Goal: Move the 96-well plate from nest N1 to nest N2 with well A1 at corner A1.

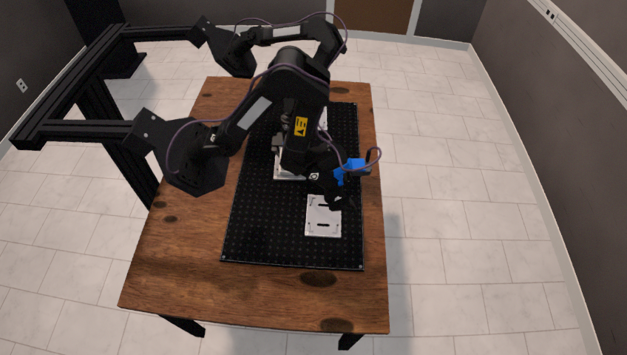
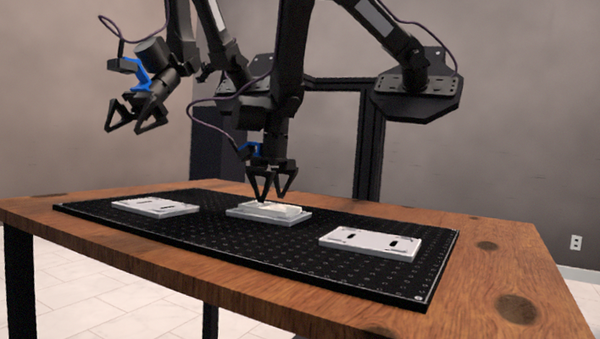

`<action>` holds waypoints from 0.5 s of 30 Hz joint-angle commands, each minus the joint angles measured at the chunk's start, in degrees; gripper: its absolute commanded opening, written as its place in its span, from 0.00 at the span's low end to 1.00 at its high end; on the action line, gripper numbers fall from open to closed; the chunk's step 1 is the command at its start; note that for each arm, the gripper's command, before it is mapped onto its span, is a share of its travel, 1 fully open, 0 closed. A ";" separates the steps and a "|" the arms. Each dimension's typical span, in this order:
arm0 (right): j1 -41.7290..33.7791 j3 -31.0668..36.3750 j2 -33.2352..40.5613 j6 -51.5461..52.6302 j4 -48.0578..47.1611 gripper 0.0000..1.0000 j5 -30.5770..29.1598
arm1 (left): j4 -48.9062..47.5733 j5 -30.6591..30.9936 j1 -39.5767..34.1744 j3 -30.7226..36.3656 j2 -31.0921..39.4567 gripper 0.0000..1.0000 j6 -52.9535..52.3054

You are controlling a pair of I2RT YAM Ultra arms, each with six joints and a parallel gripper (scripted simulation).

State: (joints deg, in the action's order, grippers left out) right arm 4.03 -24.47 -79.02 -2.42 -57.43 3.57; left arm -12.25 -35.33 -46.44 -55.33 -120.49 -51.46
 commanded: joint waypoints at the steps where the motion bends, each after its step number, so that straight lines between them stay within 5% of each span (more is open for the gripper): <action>1: 0.58 0.85 -0.56 0.26 -1.11 1.00 -0.24 | 1.64 -0.50 -1.56 1.79 1.48 1.00 1.14; 11: 0.58 0.85 -0.56 0.26 -1.11 1.00 -0.24 | 13.75 -4.76 -9.24 6.56 15.15 1.00 8.57; 15: 0.58 0.85 -0.56 0.26 -1.11 1.00 -0.24 | 15.04 -4.41 -9.19 4.71 14.90 1.00 9.19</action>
State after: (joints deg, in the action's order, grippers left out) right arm 4.03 -24.47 -79.02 -2.42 -57.43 3.57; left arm -1.48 -39.09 -55.18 -49.60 -105.67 -44.29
